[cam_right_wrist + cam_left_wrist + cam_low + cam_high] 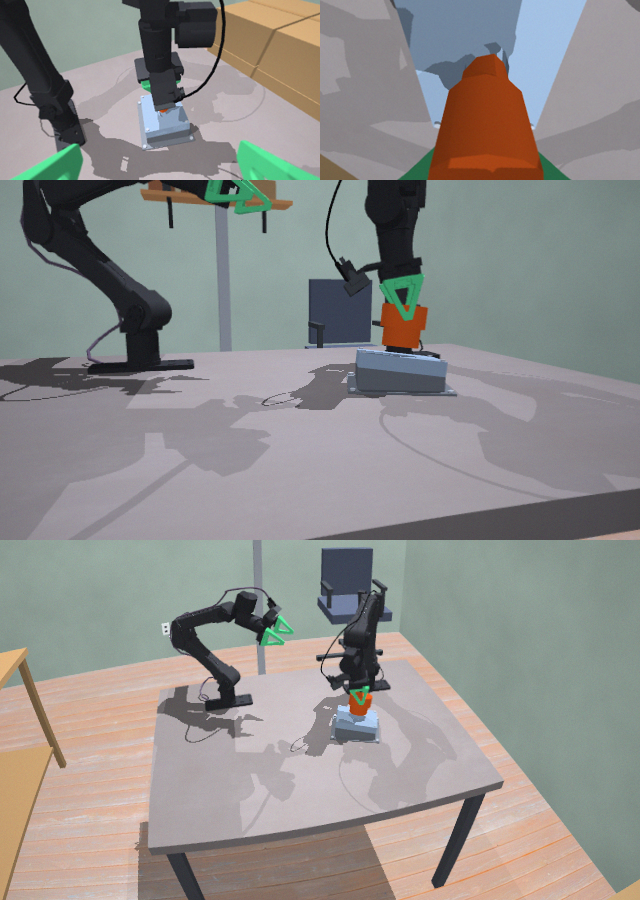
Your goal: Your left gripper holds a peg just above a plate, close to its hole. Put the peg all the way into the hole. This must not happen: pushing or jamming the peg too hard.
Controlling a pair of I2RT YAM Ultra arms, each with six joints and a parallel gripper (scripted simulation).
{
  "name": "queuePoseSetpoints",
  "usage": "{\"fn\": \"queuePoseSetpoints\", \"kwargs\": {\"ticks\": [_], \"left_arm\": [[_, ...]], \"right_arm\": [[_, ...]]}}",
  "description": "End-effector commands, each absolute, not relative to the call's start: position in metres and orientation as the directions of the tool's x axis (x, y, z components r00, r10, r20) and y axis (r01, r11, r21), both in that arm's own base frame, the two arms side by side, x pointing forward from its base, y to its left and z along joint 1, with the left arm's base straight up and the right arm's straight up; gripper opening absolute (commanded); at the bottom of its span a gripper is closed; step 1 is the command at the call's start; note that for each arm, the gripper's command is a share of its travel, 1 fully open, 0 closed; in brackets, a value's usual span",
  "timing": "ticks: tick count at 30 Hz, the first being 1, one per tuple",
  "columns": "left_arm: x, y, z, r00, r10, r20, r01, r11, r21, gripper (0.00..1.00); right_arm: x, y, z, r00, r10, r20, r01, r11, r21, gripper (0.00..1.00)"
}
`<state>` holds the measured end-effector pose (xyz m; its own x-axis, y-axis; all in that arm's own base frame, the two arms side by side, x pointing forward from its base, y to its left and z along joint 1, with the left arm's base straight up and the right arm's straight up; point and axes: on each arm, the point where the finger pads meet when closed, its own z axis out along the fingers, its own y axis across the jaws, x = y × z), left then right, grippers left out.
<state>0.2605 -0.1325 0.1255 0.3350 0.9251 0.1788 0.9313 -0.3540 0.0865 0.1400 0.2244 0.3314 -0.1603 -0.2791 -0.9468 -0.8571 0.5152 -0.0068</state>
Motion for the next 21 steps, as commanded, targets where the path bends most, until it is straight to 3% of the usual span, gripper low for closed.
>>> {"fn": "queuePoseSetpoints", "kwargs": {"ticks": [1,21], "left_arm": [[0.2646,-0.1343,0.1387,0.332,0.925,0.184,0.922,-0.360,0.144,0.40],[0.2668,-0.1364,0.1366,0.334,0.925,0.178,0.924,-0.359,0.133,0.40]], "right_arm": [[0.1373,0.2206,0.3191,-0.185,-0.312,-0.932,-0.856,0.517,-0.003,1.00],[0.1373,0.2206,0.3191,-0.185,-0.312,-0.932,-0.856,0.517,-0.003,1.00]]}}
